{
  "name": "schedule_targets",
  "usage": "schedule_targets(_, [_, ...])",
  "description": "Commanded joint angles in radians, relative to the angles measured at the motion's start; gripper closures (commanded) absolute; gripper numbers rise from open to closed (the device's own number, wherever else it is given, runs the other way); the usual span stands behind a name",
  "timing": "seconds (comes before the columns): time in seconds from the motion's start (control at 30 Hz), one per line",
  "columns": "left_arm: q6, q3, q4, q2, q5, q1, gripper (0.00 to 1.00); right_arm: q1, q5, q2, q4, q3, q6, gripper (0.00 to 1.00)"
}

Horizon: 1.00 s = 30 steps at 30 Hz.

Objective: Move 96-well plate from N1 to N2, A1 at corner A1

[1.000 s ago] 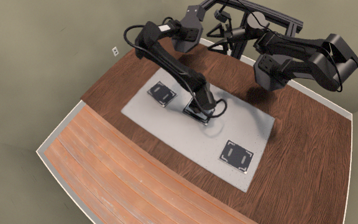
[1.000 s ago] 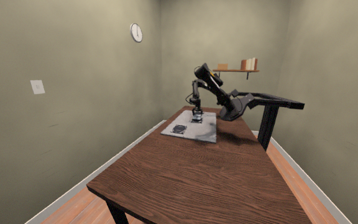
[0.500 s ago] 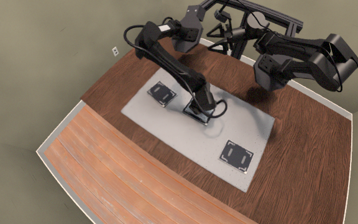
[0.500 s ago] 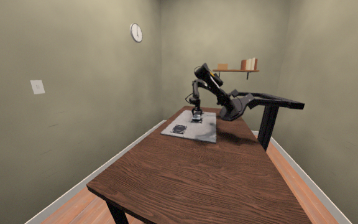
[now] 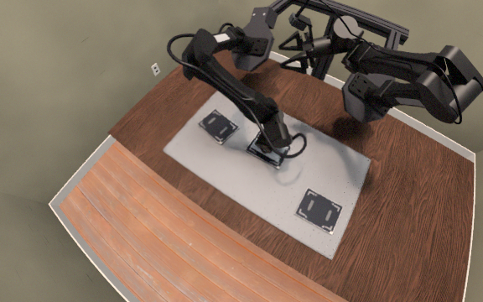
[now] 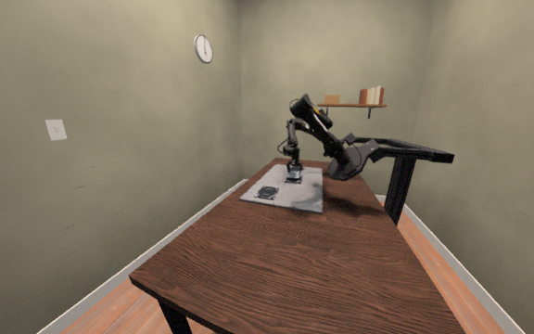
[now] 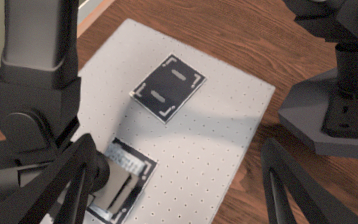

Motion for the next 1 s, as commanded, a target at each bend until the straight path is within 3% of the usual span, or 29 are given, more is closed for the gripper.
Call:
schedule_targets(0.0, [0.001,-0.001,0.018,0.001,0.002,-0.014,0.0,0.009,-0.012,0.012,0.007,-0.022,-0.009,0.22])
schedule_targets(0.97, [0.001,-0.001,0.018,0.001,0.002,-0.014,0.0,-0.053,-0.022,0.073,0.084,0.022,-0.076,0.22])
